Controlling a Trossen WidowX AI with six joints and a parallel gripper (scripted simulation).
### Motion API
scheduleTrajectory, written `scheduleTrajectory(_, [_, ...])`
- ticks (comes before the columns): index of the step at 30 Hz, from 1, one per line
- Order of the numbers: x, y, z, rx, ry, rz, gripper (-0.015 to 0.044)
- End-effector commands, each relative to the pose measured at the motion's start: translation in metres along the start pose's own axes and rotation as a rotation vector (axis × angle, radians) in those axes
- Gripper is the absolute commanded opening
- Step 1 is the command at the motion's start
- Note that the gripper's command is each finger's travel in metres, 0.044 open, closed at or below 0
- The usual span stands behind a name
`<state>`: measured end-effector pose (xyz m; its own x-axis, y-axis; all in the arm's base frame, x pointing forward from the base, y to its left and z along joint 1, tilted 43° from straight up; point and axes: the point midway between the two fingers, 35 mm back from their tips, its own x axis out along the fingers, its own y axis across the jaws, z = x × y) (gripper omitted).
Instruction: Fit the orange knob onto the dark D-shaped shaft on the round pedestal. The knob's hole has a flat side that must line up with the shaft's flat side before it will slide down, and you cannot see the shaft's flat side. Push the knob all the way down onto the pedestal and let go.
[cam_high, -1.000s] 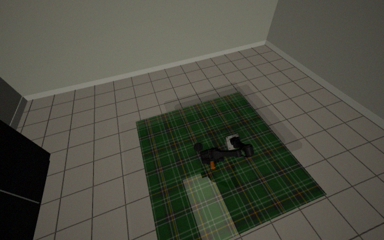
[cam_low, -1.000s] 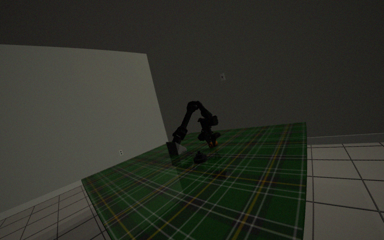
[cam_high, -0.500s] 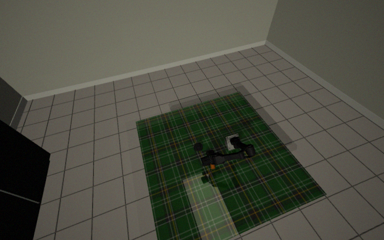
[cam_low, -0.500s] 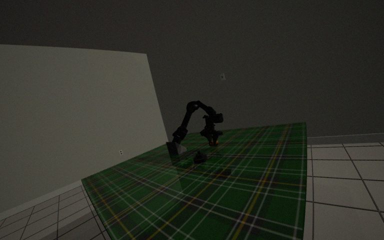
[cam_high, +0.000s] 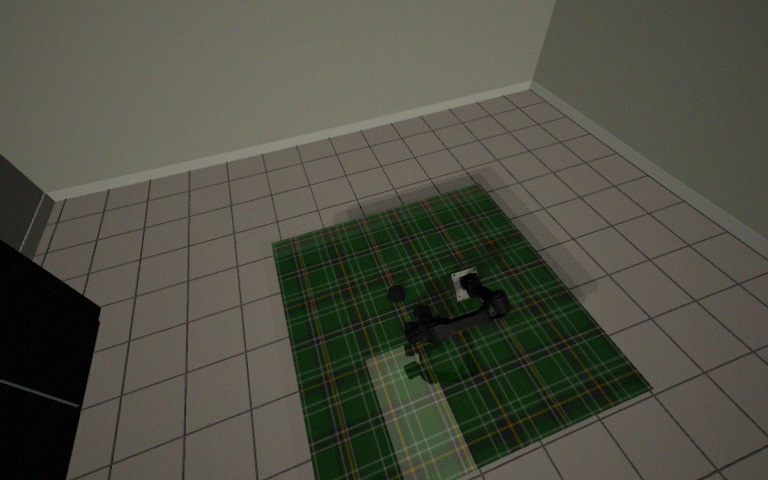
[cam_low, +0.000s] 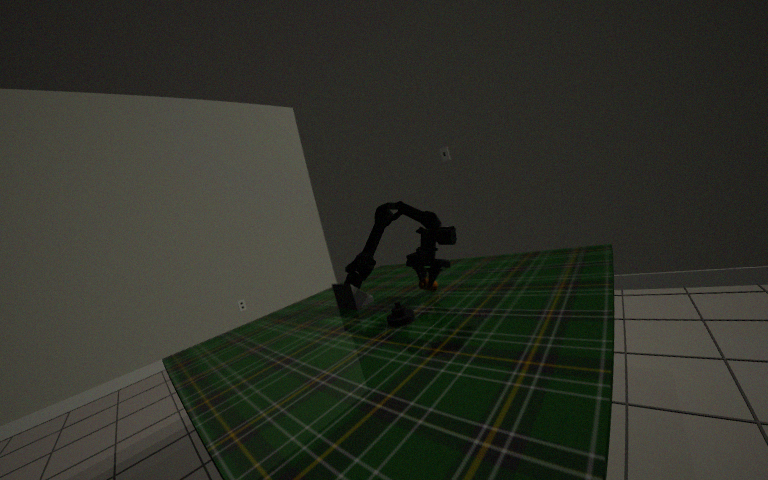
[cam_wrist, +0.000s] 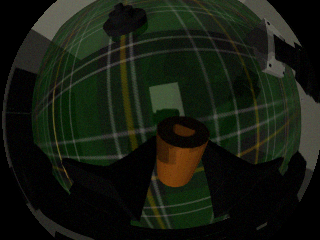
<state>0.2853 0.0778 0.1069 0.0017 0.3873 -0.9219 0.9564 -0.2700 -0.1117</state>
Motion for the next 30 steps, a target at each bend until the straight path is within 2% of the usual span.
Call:
scheduleTrajectory(1, [-0.003,0.0,-0.004,0.003,-0.071,0.001,0.0179])
scheduleTrajectory(30, [-0.014,0.0,-0.033,0.002,-0.544,0.0,0.0179])
